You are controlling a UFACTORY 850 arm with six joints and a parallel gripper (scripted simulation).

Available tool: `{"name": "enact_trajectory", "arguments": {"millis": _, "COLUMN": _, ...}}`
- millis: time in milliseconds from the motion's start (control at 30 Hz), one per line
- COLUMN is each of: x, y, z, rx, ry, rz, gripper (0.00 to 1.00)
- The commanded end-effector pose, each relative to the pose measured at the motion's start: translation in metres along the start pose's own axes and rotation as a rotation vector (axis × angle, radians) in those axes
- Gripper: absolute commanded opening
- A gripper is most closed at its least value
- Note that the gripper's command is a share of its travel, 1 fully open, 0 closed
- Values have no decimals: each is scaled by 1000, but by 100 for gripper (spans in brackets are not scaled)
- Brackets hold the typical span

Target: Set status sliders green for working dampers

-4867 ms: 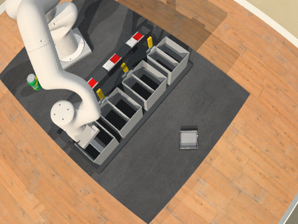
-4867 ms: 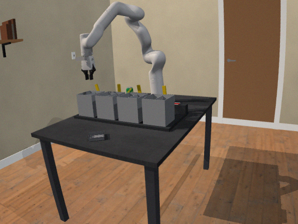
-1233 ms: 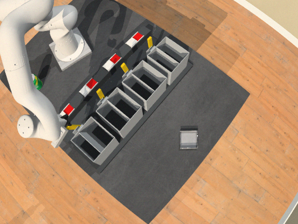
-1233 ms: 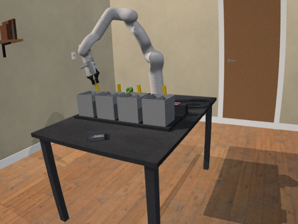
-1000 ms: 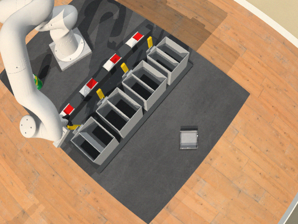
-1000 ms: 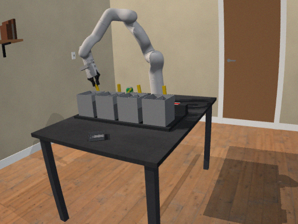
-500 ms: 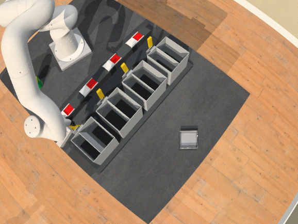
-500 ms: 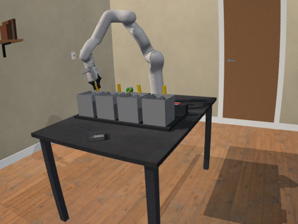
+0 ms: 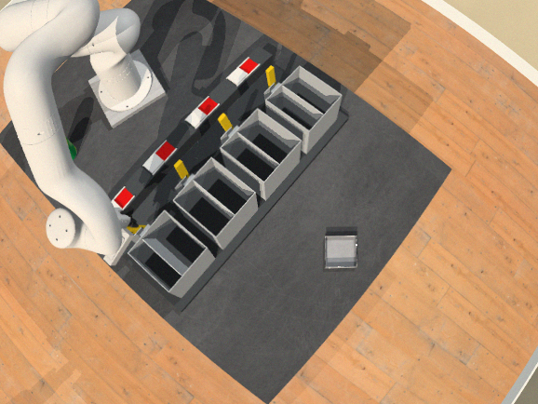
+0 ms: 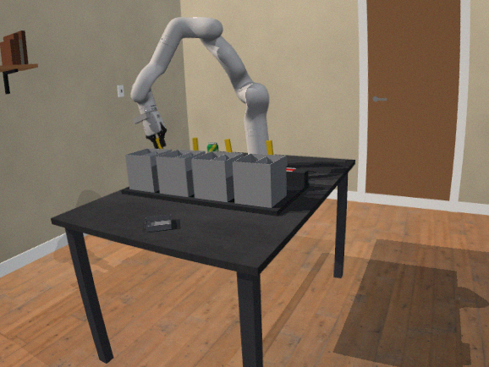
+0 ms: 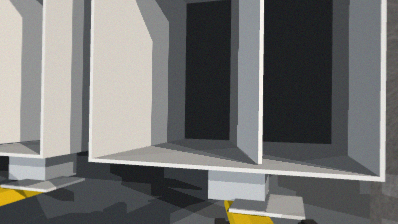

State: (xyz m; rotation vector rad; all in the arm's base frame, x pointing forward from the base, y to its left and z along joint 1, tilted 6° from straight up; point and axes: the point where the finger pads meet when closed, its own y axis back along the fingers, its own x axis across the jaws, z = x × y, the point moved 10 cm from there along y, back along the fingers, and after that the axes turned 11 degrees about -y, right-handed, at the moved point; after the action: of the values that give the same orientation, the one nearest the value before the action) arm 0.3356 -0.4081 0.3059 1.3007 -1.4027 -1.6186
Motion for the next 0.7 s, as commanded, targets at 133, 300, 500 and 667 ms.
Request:
{"name": "enact_trajectory", "arguments": {"millis": 133, "x": 0, "y": 1, "z": 0, "rx": 2, "ry": 0, "rz": 1, "gripper": 39}}
{"name": "enact_trajectory", "arguments": {"millis": 300, "x": 0, "y": 1, "z": 0, "rx": 2, "ry": 0, "rz": 1, "gripper": 39}}
{"name": "enact_trajectory", "arguments": {"millis": 500, "x": 0, "y": 1, "z": 0, "rx": 2, "ry": 0, "rz": 1, "gripper": 19}}
{"name": "enact_trajectory", "arguments": {"millis": 667, "x": 0, "y": 1, "z": 0, "rx": 2, "ry": 0, "rz": 1, "gripper": 19}}
